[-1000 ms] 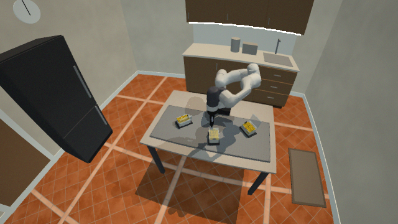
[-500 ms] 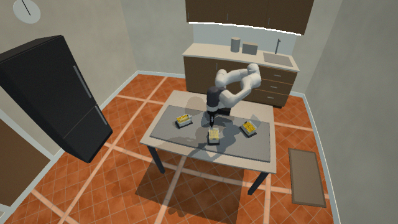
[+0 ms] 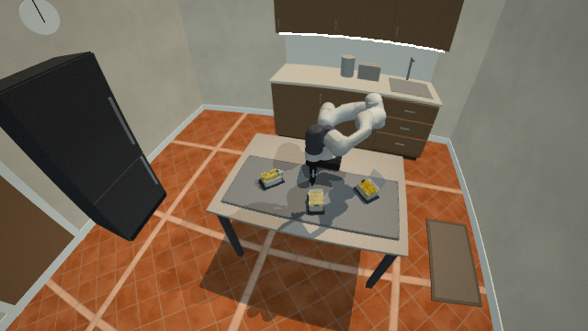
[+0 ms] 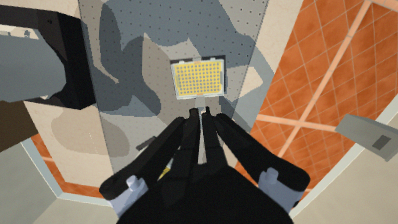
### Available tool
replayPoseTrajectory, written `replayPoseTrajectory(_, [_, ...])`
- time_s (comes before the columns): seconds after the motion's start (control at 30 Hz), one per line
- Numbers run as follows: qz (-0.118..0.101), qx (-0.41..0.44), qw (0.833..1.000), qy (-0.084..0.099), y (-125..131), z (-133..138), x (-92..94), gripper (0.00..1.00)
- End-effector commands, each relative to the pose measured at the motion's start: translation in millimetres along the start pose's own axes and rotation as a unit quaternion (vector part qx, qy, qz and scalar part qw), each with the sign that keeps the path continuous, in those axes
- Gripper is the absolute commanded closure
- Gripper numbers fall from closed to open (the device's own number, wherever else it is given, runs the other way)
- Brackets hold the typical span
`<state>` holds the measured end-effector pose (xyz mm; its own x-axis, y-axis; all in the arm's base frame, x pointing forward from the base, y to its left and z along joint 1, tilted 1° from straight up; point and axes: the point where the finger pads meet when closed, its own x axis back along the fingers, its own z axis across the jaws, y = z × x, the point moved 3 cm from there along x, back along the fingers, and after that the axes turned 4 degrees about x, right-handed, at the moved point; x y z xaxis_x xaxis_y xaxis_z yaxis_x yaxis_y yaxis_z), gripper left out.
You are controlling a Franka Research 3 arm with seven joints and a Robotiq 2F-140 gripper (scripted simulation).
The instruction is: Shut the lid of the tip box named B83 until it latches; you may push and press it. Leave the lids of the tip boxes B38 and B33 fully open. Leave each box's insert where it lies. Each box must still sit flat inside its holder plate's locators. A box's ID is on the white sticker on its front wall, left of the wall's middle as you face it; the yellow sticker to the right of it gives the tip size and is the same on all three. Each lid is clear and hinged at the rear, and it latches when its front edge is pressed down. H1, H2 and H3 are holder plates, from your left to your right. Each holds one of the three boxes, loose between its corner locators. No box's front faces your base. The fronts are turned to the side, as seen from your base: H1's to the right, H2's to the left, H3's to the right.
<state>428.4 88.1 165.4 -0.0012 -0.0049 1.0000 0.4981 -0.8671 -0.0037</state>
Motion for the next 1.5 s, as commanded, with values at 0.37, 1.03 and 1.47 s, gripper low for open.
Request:
replayPoseTrajectory(0.37, [0.003,-0.003,1.000,-0.003,-3,-1,24.5,1.00])
replayPoseTrajectory(1.03, [0.003,-0.003,1.000,-0.003,-3,-1,35.5,1.00])
replayPoseTrajectory(1.47, [0.003,-0.003,1.000,-0.003,-3,-1,35.5,1.00])
